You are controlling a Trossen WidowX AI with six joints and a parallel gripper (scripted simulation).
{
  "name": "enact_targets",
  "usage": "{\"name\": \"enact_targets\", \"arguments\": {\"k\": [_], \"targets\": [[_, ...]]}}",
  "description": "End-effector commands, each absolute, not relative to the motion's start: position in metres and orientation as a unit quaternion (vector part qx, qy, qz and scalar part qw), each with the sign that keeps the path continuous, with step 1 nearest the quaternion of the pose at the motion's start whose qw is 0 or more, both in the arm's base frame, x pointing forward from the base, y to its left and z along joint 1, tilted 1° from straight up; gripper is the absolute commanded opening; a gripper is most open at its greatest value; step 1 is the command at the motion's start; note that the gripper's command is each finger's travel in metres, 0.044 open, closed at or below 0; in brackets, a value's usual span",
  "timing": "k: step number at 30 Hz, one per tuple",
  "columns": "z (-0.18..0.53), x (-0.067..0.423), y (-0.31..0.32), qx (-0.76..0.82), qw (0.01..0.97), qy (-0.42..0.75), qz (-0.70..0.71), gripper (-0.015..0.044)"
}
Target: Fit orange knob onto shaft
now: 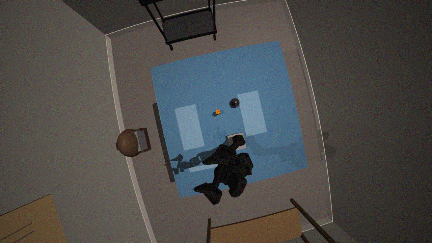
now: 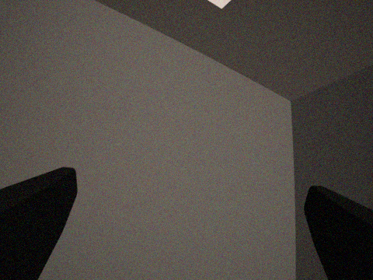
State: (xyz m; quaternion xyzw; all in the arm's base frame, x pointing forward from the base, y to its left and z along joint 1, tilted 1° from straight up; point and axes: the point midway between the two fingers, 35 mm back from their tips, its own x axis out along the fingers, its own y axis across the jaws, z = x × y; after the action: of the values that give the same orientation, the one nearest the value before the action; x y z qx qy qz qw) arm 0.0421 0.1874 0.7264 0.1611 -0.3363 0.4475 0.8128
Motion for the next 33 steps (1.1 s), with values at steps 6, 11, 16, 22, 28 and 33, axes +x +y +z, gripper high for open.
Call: {"name": "enact_targets", "arguments": {"k": [6, 11, 16, 22, 28, 33], "targets": [[0.746, 0.036, 0.140, 0.192, 0.794, -0.393, 0.423, 0.0440], [0.763, 0.042, 0.069, 0.242, 0.775, -0.453, 0.367, 0.0440], [0.764, 0.049, 0.041, 0.278, 0.762, -0.460, 0.360, 0.0440], [0.764, 0.067, 0.005, 0.305, 0.762, -0.471, 0.322, 0.0440], [0.755, 0.103, -0.038, 0.338, 0.772, -0.468, 0.266, 0.0440], [0.740, 0.142, -0.074, 0.364, 0.787, -0.454, 0.206, 0.0440]]}}
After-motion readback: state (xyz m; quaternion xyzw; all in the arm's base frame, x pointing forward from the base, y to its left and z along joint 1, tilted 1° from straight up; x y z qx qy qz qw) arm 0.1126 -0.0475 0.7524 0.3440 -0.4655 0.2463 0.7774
